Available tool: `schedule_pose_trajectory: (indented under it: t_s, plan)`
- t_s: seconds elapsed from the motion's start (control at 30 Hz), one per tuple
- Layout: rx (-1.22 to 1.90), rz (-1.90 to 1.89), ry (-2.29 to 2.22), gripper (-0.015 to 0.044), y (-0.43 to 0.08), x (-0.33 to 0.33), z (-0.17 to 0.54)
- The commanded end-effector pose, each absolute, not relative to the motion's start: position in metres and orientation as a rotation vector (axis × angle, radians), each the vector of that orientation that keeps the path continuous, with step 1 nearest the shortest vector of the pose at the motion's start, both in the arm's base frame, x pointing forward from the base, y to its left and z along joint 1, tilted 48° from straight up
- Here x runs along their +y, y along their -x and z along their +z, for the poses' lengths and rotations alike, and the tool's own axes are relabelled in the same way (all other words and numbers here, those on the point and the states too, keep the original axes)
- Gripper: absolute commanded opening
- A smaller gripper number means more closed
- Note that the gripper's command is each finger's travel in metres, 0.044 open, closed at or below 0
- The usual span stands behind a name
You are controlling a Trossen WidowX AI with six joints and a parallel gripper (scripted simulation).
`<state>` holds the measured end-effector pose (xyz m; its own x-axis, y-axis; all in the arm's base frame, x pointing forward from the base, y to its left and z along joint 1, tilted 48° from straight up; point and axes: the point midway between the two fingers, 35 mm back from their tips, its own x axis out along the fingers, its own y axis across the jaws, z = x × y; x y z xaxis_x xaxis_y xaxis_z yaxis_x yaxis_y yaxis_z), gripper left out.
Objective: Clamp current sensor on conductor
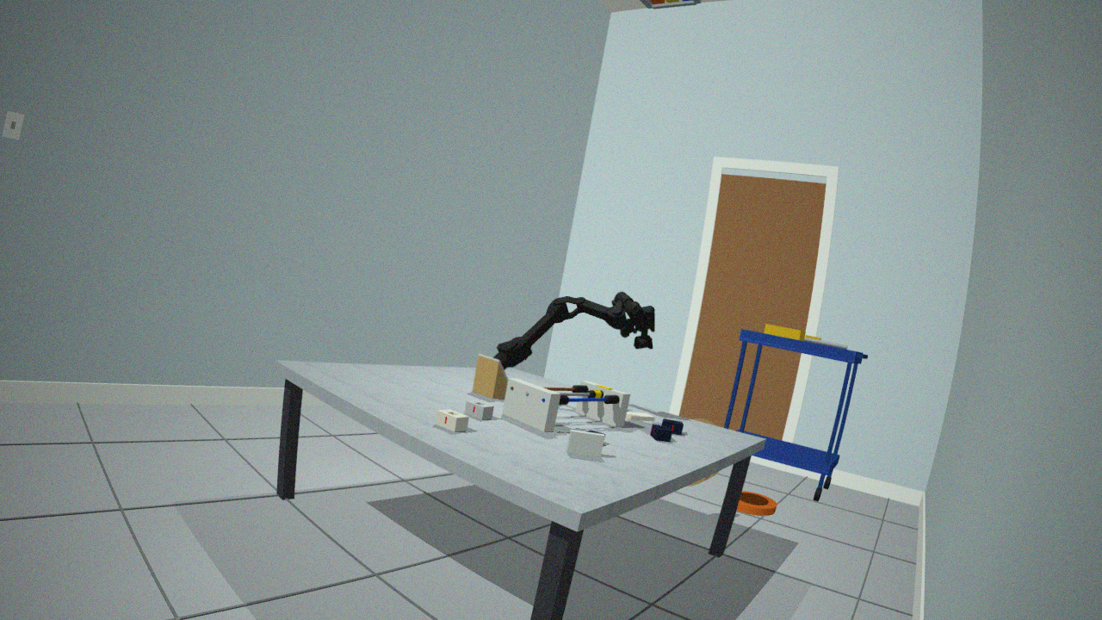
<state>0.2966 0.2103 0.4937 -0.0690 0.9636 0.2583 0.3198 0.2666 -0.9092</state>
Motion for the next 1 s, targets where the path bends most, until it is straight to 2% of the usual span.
schedule_pose_trajectory:
  t_s: [0.0, 0.23, 0.43, 0.7, 0.97]
  plan:
    - [-1.571, 0.846, 1.213, 0.0426, -0.297, 0.210, 0.494]
    - [-1.145, 0.775, 0.886, 0.0440, -0.313, 0.176, 0.502]
    - [-0.770, 0.628, 0.590, 0.0440, -0.329, 0.133, 0.480]
    - [-0.335, 0.323, 0.236, 0.0440, -0.336, 0.062, 0.407]
    - [-0.050, 0.000, 0.000, 0.0440, -0.316, 0.000, 0.323]
